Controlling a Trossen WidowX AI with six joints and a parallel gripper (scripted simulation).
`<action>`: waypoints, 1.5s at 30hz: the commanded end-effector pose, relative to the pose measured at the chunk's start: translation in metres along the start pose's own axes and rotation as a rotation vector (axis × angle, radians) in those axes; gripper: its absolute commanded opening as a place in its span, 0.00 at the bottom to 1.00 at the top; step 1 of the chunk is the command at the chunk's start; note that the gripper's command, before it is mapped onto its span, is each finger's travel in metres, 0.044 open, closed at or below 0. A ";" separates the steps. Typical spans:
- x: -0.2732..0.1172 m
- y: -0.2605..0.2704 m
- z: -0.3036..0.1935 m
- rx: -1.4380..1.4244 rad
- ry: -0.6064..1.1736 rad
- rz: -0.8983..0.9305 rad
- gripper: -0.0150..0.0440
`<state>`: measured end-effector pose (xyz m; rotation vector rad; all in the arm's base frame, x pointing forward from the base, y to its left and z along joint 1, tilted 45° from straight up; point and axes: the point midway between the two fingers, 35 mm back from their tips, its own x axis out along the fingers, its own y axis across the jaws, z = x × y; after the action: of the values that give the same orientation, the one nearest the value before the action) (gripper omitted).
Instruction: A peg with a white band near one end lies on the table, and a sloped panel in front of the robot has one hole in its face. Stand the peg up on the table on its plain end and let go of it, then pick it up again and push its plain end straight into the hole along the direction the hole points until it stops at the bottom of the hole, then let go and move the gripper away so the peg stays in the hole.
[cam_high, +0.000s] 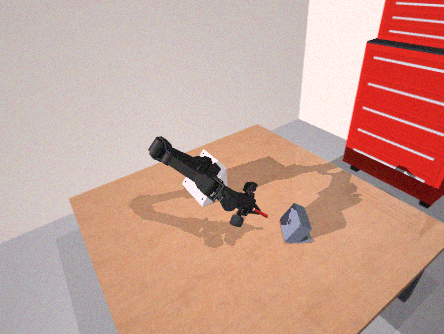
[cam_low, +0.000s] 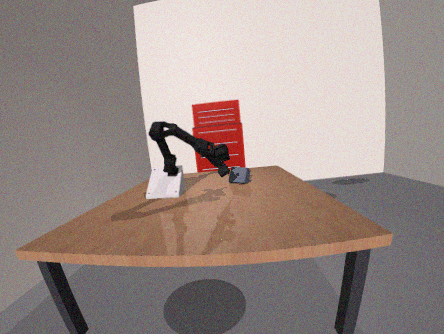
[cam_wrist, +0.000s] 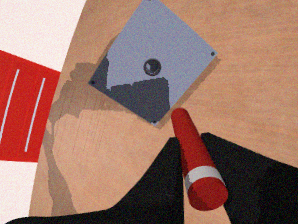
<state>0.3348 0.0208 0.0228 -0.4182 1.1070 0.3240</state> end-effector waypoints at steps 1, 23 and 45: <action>0.004 0.001 0.001 0.010 -0.012 0.013 0.25; 0.029 0.005 0.013 0.019 -0.060 0.040 0.25; 0.055 0.010 0.020 0.027 -0.106 0.067 0.25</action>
<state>0.3673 0.0398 -0.0177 -0.3491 1.0280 0.3797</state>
